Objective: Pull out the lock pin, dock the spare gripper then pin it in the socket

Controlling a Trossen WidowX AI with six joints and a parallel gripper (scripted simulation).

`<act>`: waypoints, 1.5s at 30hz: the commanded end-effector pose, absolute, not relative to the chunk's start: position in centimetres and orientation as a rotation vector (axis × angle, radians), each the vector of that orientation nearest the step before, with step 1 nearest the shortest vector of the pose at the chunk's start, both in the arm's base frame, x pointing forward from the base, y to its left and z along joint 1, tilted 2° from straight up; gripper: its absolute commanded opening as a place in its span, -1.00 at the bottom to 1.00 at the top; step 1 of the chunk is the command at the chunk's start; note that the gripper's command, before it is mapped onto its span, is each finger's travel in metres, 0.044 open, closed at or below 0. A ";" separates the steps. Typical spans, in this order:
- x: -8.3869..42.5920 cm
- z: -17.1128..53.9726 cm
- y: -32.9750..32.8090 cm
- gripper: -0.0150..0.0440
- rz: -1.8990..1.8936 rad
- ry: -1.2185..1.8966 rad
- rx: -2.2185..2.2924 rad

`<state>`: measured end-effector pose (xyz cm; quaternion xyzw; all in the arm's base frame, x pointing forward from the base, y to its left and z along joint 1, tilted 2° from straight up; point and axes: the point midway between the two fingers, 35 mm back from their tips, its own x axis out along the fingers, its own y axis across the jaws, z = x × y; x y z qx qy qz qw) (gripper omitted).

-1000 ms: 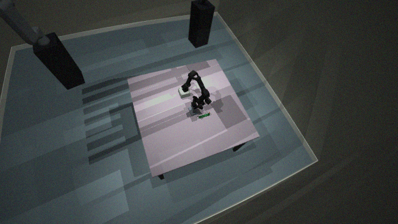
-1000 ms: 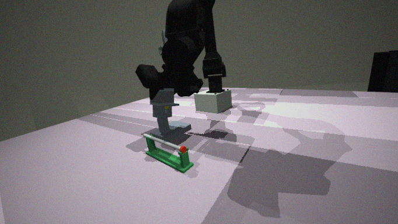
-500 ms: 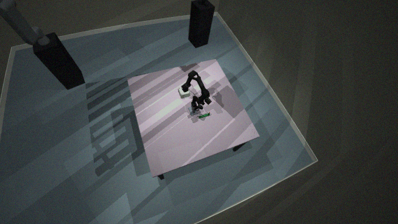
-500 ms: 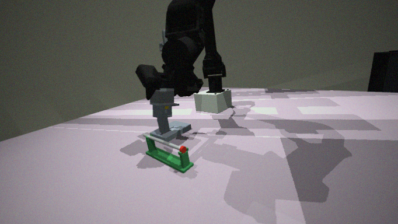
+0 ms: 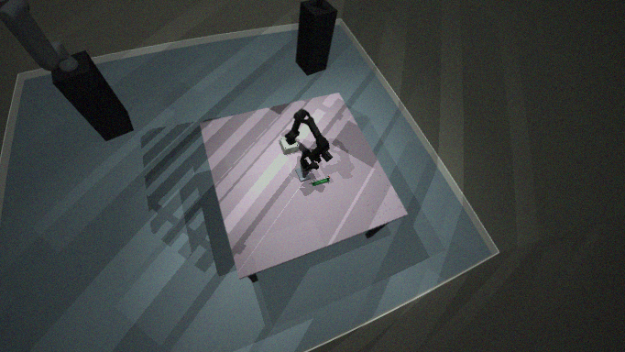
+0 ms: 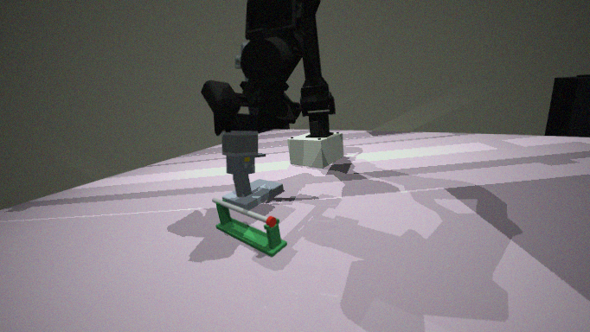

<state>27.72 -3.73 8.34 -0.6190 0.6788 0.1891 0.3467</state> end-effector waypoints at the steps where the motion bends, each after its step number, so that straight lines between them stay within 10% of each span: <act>1: 27.6 9.2 -3.7 1.00 0.490 1.761 -1.605; 45: 26.4 17.4 -3.7 1.00 0.513 1.775 -1.622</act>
